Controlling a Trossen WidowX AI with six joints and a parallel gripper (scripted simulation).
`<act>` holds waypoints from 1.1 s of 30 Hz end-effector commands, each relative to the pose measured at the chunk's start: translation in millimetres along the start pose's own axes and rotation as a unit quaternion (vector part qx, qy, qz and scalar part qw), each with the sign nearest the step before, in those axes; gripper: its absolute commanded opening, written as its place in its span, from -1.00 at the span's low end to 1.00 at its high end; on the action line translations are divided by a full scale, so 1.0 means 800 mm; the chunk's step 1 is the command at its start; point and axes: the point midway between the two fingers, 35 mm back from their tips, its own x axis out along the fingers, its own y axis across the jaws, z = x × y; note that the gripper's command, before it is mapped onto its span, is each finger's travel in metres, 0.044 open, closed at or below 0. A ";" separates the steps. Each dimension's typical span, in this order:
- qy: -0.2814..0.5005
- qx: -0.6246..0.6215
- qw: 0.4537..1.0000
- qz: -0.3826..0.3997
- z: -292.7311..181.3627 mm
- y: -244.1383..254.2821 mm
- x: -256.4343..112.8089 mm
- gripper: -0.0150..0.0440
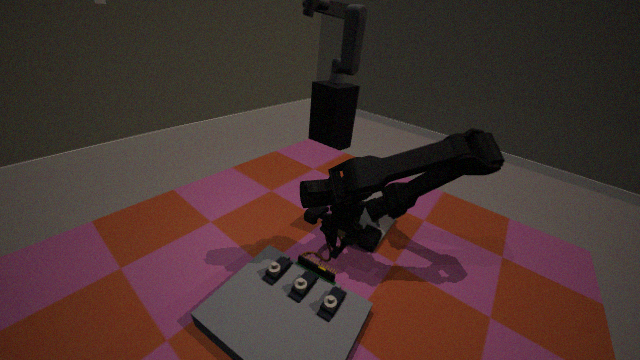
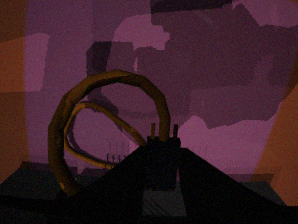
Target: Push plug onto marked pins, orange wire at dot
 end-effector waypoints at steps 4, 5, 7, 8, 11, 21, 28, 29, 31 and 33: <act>0.004 -0.001 1.000 0.000 -0.033 -0.004 -0.006 -0.49; 0.004 -0.001 1.000 0.000 -0.034 -0.004 -0.006 -0.49; 0.004 -0.001 1.000 0.000 -0.035 -0.004 -0.006 -0.49; 0.004 -0.001 1.000 0.000 -0.036 -0.004 -0.006 -0.49; 0.004 -0.001 1.000 0.000 -0.038 -0.004 -0.006 -0.49; 0.004 -0.002 1.000 0.000 -0.042 0.000 -0.005 -0.49; 0.004 -0.002 1.000 0.000 -0.044 0.000 -0.005 -0.49; 0.004 -0.002 1.000 0.000 -0.045 0.000 -0.005 -0.49; 0.004 -0.002 1.000 0.000 -0.047 0.000 -0.005 -0.49; 0.004 -0.002 1.000 0.000 -0.048 0.000 -0.005 -0.49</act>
